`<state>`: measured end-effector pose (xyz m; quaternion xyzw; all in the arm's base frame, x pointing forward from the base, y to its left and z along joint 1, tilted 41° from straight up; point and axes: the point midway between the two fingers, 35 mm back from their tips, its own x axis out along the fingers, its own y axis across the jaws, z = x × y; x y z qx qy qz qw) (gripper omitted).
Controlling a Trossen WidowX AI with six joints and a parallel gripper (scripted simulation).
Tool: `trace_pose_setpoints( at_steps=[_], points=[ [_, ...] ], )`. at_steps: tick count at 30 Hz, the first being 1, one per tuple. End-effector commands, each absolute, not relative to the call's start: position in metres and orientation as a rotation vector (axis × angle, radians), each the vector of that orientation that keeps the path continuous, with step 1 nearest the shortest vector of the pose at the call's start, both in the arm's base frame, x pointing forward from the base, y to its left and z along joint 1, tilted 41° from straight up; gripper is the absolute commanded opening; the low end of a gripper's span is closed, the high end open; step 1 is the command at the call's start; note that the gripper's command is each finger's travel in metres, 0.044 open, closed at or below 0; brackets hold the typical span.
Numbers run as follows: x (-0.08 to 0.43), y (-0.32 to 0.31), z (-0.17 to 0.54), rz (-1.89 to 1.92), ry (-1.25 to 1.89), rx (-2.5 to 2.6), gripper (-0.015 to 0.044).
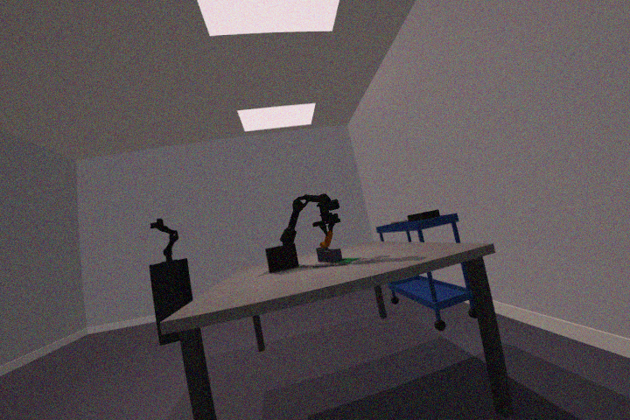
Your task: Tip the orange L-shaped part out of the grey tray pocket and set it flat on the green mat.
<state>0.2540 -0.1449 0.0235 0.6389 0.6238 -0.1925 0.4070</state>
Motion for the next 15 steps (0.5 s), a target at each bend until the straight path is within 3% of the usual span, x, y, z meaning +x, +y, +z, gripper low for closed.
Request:
trace_pose_setpoints(
  at_steps=[1,15],
  points=[
    [0.257,-0.158,0.014,-0.484,1.563,1.602,0.0],
    [0.267,-0.199,-0.018,-0.486,1.56,1.6,0.0]
  ],
)
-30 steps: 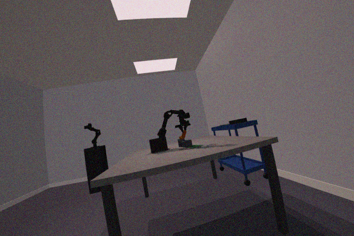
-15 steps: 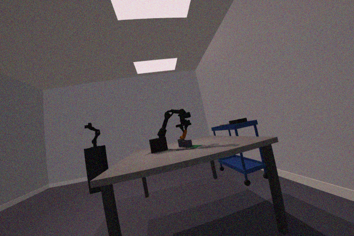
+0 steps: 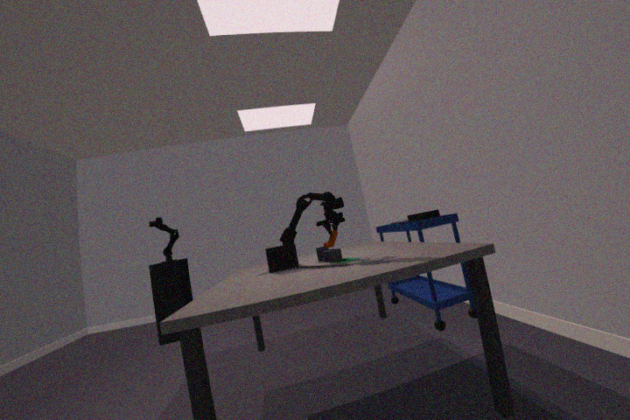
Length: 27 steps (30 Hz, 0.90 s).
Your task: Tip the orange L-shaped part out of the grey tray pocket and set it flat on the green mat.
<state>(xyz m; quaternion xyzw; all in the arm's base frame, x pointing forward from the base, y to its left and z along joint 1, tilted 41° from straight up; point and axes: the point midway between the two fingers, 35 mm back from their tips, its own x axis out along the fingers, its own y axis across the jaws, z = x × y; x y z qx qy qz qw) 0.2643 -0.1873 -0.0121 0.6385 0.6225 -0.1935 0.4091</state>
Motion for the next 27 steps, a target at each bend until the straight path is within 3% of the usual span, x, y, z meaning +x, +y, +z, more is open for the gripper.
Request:
trace_pose_setpoints(
  at_steps=[1,27],
  points=[
    [0.267,-0.202,-0.02,-0.486,1.56,1.599,0.0],
    [0.282,-0.261,-0.065,-0.488,1.556,1.595,0.0]
  ],
)
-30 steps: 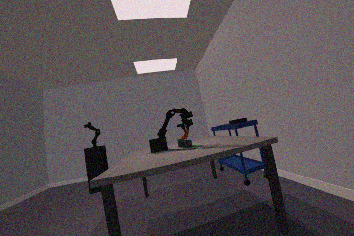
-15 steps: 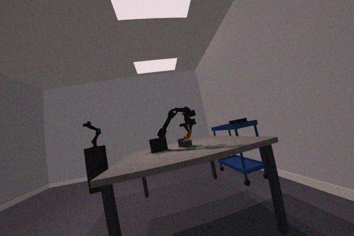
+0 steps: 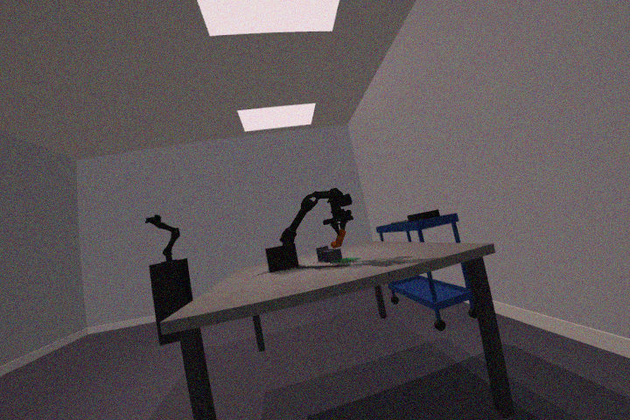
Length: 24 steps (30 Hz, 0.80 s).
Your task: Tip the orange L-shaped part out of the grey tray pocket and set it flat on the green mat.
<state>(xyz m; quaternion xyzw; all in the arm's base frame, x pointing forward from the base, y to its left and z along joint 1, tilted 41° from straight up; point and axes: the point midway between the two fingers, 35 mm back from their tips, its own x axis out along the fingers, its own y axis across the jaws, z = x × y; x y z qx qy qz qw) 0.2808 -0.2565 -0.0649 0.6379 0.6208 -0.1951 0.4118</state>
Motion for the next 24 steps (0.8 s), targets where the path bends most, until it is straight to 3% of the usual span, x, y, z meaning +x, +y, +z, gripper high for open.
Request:
trace_pose_setpoints(
  at_steps=[1,24],
  points=[
    [0.282,-0.261,-0.066,-0.488,1.556,1.595,0.0],
    [0.287,-0.239,-0.092,-0.487,1.556,1.596,0.0]
  ],
)
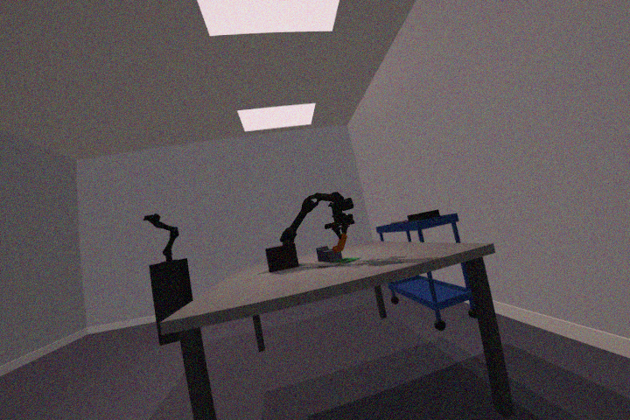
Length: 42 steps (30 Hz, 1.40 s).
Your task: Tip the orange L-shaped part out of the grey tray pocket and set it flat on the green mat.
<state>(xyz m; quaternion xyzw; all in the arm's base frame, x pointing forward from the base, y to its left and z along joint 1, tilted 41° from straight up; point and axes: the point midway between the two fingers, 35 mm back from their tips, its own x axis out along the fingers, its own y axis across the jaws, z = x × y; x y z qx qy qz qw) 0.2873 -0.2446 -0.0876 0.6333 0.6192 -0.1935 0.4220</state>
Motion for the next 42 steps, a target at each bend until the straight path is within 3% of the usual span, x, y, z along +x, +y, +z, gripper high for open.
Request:
trace_pose_setpoints(
  at_steps=[1,42],
  points=[
    [0.288,-0.238,-0.093,-0.487,1.556,1.596,0.0],
    [0.295,-0.21,-0.127,-0.484,1.556,1.597,0.0]
  ],
)
